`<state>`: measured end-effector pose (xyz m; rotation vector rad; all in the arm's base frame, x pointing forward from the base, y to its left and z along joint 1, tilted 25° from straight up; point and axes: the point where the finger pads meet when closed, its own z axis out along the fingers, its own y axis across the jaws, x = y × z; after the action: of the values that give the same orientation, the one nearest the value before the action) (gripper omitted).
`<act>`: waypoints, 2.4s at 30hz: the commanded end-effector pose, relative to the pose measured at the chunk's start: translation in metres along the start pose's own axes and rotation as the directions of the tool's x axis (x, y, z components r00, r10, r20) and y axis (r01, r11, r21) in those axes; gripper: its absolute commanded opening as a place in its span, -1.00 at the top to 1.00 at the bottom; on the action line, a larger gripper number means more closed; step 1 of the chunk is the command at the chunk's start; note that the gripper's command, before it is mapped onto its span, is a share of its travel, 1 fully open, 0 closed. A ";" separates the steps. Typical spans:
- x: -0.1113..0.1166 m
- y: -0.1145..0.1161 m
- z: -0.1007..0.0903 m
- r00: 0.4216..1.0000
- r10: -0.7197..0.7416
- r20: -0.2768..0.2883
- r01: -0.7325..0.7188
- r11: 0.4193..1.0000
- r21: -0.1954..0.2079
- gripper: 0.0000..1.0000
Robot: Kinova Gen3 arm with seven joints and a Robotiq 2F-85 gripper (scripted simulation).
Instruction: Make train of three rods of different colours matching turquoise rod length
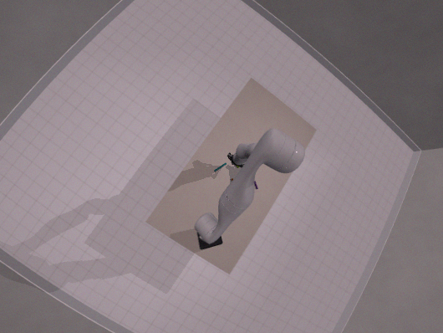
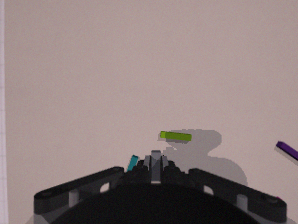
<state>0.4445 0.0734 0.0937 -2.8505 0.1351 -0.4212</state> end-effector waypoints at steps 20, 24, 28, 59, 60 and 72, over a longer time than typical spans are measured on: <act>-0.056 0.175 0.011 0.931 -0.366 0.008 0.366 0.930 0.030 0.91; -0.064 0.194 0.009 0.905 -0.425 -0.018 0.425 0.904 0.034 0.91; -0.070 0.204 0.007 0.886 -0.462 -0.037 0.463 0.885 0.035 0.91; -0.073 0.208 0.013 0.871 -0.490 -0.048 0.491 0.870 0.032 0.91; -0.073 0.208 0.015 0.871 -0.490 -0.048 0.491 0.870 0.032 0.91; -0.072 0.206 0.056 0.872 -0.488 -0.048 0.490 0.871 0.035 0.91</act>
<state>0.3735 -0.1155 -0.0205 -2.8164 -0.5815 -0.5641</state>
